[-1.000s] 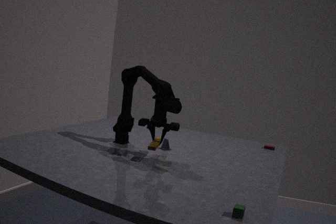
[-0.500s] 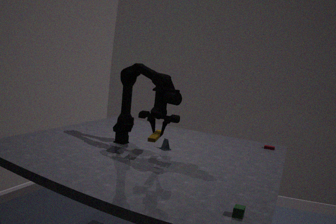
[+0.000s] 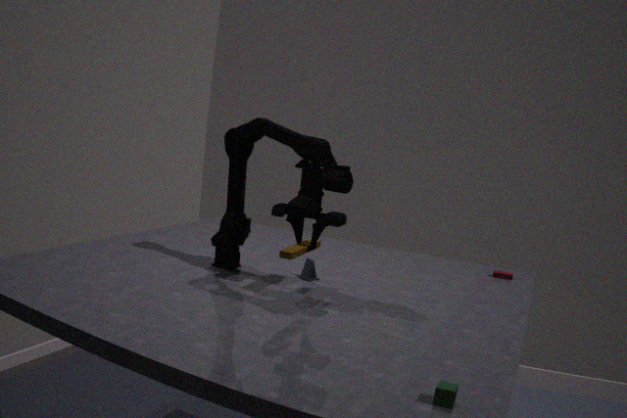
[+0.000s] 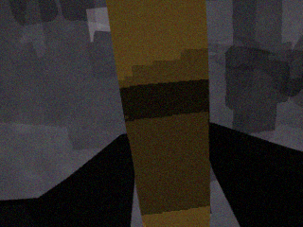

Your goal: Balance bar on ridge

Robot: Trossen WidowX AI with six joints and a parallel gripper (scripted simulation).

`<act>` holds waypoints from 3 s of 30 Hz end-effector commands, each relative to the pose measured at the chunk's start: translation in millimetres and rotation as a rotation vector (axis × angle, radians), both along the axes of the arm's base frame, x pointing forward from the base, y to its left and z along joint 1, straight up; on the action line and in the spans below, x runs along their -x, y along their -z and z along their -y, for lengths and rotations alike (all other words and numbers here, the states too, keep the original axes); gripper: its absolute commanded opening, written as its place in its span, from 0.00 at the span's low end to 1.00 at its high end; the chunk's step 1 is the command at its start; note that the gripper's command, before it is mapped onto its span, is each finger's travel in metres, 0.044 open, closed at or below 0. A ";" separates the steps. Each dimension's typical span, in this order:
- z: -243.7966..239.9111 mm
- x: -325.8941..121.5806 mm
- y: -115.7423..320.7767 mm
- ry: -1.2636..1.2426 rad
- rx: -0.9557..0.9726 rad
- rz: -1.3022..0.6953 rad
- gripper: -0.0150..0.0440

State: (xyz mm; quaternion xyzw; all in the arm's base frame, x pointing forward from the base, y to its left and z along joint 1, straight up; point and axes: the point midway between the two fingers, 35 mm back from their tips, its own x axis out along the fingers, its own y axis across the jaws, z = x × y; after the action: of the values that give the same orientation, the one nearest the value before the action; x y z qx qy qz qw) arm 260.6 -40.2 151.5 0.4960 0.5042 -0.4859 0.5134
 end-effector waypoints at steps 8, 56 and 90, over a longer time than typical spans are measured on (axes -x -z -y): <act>-43.7 1.5 -1.3 0.175 -0.003 0.002 0.25; -131.5 12.3 31.7 0.564 -0.017 -0.002 0.25; -130.3 11.6 42.4 0.564 -0.017 -0.002 0.25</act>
State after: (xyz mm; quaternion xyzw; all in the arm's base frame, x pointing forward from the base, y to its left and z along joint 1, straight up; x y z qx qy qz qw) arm 248.7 90.2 109.8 0.6212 0.3501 -0.6062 0.3522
